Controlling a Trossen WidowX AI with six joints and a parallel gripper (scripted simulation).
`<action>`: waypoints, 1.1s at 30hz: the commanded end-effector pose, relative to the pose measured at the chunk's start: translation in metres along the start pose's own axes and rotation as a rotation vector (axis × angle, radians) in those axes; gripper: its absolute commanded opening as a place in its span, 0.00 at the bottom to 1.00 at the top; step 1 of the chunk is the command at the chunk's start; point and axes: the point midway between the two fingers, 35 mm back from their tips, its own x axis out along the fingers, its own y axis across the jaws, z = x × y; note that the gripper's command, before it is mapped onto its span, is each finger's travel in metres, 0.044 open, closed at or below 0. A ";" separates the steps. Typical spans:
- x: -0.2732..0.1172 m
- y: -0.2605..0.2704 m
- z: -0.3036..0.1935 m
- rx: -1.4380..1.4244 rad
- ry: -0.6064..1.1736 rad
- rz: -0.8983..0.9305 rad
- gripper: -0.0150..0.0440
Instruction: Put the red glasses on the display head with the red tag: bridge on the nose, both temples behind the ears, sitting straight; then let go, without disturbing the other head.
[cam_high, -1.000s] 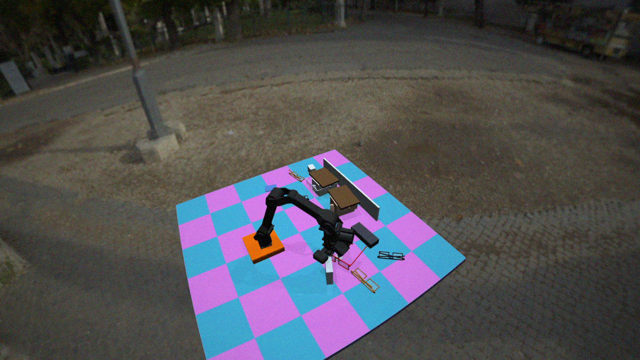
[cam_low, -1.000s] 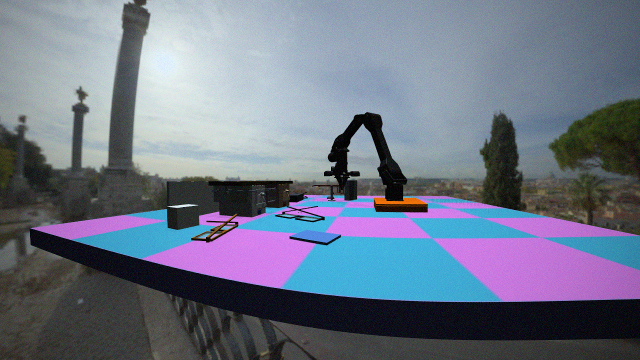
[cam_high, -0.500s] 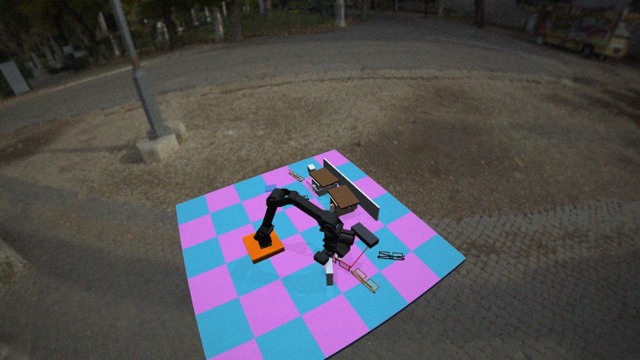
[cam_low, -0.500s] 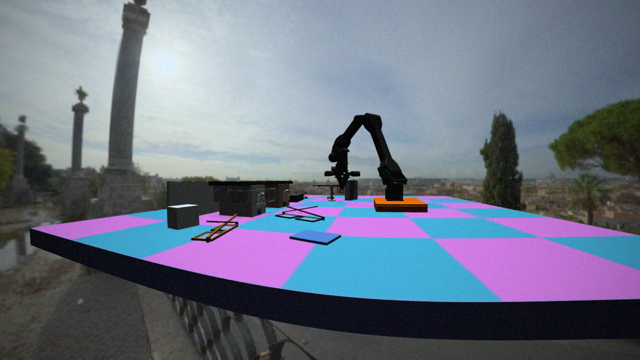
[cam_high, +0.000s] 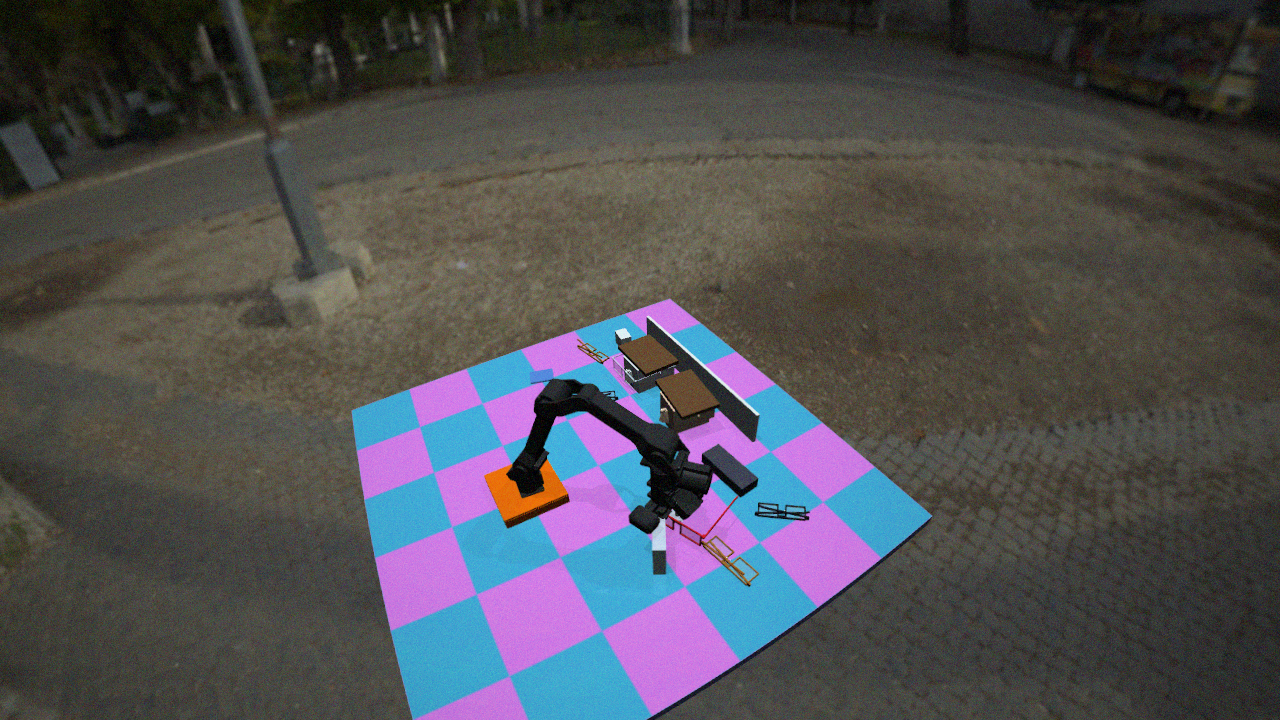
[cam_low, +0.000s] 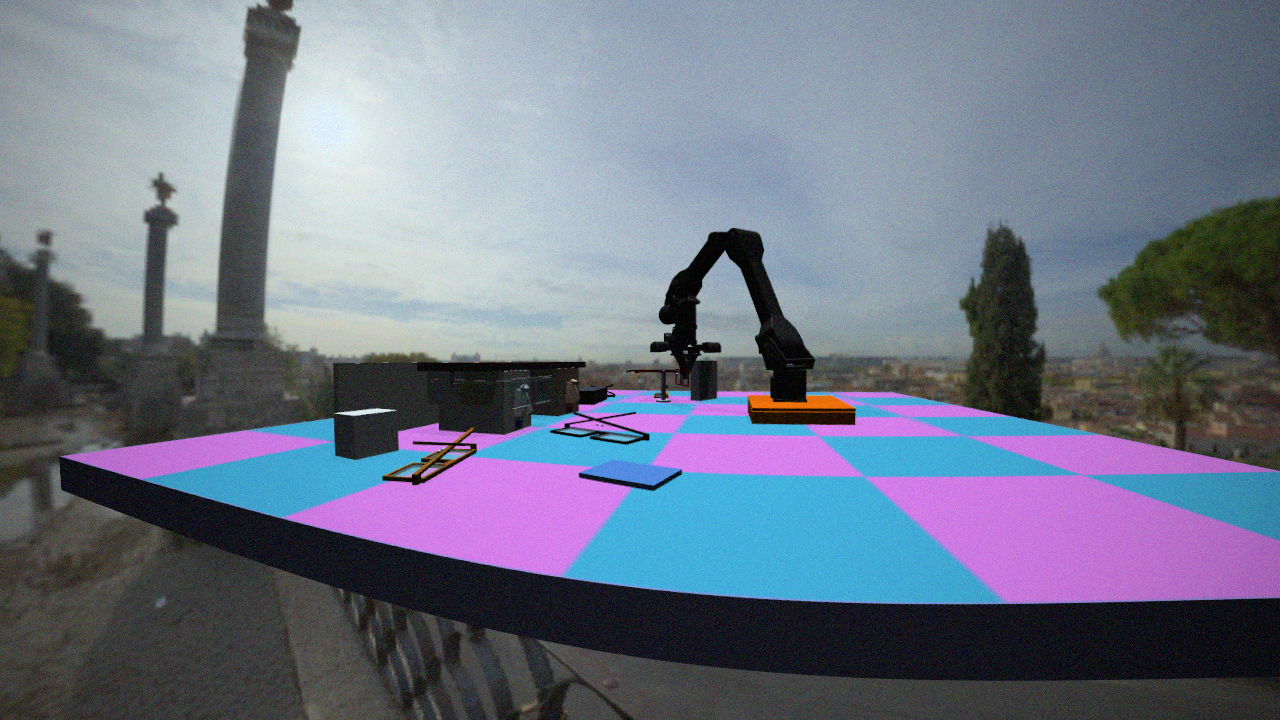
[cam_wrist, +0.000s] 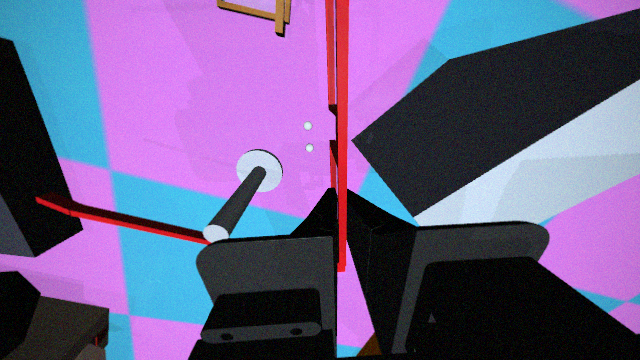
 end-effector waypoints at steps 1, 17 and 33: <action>0.001 -0.003 0.004 -0.001 -0.002 -0.006 0.25; 0.000 -0.006 0.012 -0.001 -0.002 -0.006 0.25; 0.000 -0.008 0.020 -0.001 -0.003 -0.006 0.25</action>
